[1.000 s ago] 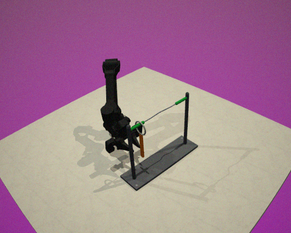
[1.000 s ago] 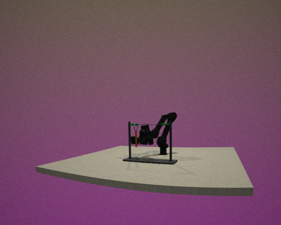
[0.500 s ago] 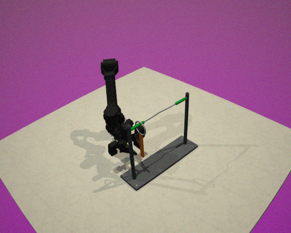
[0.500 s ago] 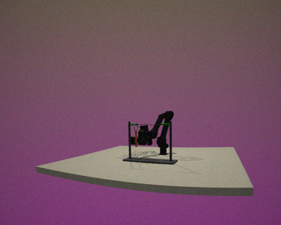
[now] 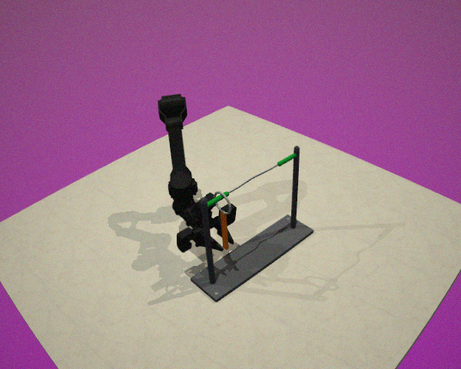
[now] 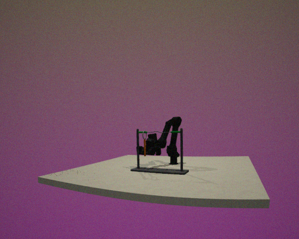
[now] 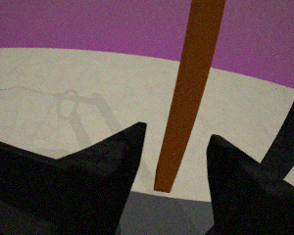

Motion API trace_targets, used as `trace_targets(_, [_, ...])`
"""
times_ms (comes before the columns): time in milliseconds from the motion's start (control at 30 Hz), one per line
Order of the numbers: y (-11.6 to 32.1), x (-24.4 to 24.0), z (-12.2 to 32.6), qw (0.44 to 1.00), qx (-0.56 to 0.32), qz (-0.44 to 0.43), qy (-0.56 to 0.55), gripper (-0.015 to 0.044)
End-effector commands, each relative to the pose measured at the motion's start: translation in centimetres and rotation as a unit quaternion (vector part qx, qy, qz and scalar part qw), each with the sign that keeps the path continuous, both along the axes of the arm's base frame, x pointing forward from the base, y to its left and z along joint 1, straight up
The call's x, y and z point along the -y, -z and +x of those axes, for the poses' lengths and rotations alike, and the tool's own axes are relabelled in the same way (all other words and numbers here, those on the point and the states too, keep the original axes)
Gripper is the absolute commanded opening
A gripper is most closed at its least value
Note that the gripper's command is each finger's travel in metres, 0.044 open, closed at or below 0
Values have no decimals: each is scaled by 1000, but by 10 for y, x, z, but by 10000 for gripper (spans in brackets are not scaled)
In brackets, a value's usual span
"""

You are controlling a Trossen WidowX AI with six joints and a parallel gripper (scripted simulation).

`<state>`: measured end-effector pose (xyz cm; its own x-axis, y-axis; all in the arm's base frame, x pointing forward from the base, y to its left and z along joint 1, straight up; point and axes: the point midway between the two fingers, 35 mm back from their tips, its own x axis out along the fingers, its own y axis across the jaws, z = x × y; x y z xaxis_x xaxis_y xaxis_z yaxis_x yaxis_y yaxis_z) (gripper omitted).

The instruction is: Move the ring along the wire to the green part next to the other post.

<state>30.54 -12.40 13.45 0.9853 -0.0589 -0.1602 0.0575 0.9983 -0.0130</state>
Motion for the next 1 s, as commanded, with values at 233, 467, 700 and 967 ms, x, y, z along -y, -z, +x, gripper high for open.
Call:
trace_targets(233, [4, -1, 18, 1000, 1, 2, 1, 160])
trace_targets(467, [6, -2, 23, 1000, 1, 2, 1, 160])
trace_targets(700, [6, -2, 23, 1000, 1, 2, 1, 160])
trace_targets(967, [6, -2, 23, 1000, 1, 2, 1, 160])
